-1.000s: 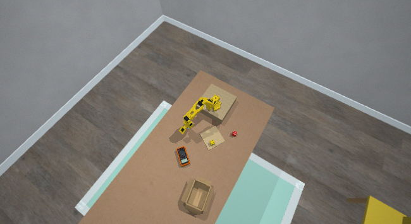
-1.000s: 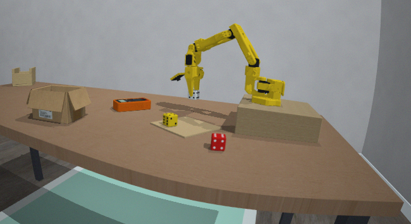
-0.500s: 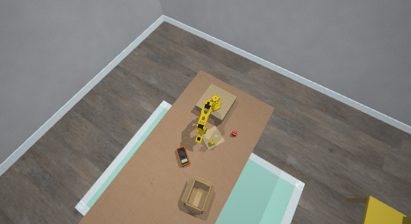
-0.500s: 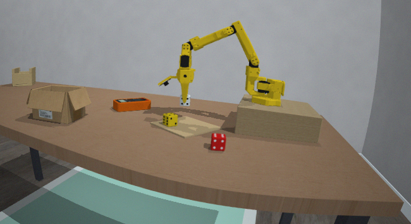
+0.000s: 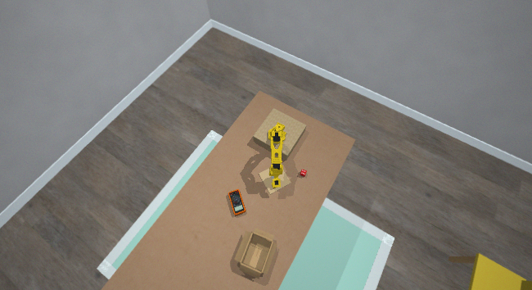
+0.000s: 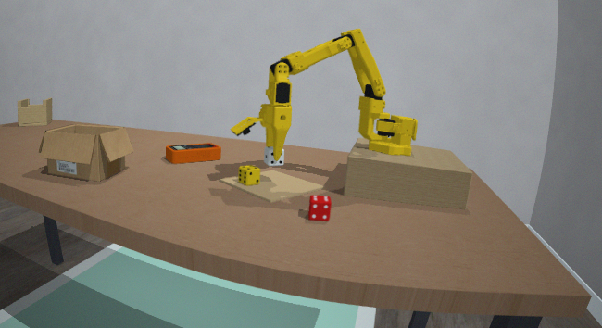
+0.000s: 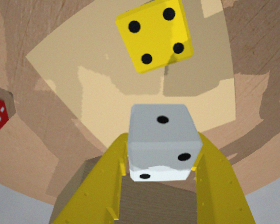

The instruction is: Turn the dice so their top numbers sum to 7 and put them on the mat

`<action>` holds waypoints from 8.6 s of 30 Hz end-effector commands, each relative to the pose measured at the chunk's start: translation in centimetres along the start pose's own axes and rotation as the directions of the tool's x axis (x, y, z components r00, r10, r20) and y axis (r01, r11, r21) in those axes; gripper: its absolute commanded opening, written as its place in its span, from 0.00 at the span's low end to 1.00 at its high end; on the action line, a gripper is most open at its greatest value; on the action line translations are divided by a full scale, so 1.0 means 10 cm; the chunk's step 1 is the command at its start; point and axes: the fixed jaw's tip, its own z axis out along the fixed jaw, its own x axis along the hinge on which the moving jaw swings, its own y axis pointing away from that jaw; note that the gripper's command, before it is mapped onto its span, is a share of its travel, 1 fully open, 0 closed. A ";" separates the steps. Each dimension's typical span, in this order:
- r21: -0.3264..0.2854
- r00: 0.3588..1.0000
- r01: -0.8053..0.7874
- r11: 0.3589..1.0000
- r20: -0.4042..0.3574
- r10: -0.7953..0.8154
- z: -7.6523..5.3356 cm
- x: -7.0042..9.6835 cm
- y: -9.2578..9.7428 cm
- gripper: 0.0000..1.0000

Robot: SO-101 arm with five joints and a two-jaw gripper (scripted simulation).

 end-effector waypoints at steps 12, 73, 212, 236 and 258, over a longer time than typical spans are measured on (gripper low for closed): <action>0.002 0.999 0.012 1.000 0.034 -0.012 -0.05 -0.01 0.09 0.00; 0.002 0.999 0.012 1.000 0.034 -0.012 0.13 -0.01 0.09 0.00; 0.002 0.999 0.012 1.000 0.034 -0.012 0.38 -0.02 0.09 0.36; 0.002 0.999 0.012 1.000 0.034 -0.012 -0.18 -0.01 0.09 0.36; 0.002 0.999 0.012 1.000 0.034 -0.012 -0.21 0.00 0.09 0.36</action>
